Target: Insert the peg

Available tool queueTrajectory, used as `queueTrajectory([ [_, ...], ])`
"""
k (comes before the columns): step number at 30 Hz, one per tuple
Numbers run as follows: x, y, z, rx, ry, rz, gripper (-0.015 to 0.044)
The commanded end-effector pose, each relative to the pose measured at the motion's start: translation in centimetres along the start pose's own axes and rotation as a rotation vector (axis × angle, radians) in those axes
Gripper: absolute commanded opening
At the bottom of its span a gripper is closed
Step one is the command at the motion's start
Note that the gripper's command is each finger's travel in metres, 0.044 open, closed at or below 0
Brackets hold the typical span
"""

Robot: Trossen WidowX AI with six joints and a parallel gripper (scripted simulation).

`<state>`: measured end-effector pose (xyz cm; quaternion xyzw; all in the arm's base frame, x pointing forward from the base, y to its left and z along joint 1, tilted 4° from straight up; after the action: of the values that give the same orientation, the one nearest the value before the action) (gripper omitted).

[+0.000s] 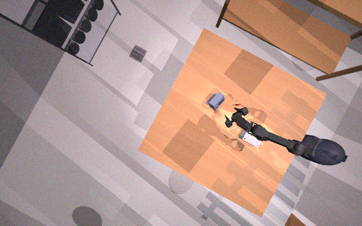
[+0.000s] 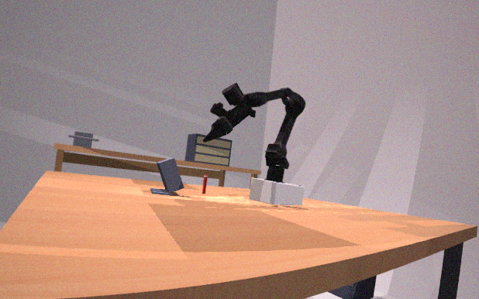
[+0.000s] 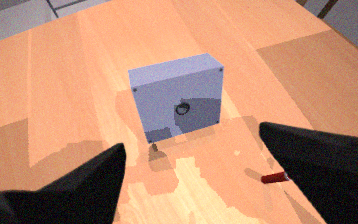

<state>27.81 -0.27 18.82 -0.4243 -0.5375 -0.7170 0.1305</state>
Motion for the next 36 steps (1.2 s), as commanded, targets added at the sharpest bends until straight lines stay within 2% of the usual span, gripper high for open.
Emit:
queueTrajectory([
  [1, -1.0, 0.3, -1.0, 0.008, -0.032, 0.055, 0.0440],
  [18, -4.5, 0.7, -5.6, -0.012, -0.133, 0.293, 0.0440],
  [36, -7.3, 0.2, -11.2, -0.109, -0.167, 0.565, 0.0440],
])
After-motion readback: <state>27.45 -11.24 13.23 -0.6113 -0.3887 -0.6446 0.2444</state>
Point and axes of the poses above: the point midway between the two fingers, 35 mm back from their tips, its own x axis back along the fingers, its own z axis across the jaws, y = z × x, the point moved 7 cm from there along x, back along the fingers, and after that the axes turned 8 degrees about -x, right-handed, at the moved point
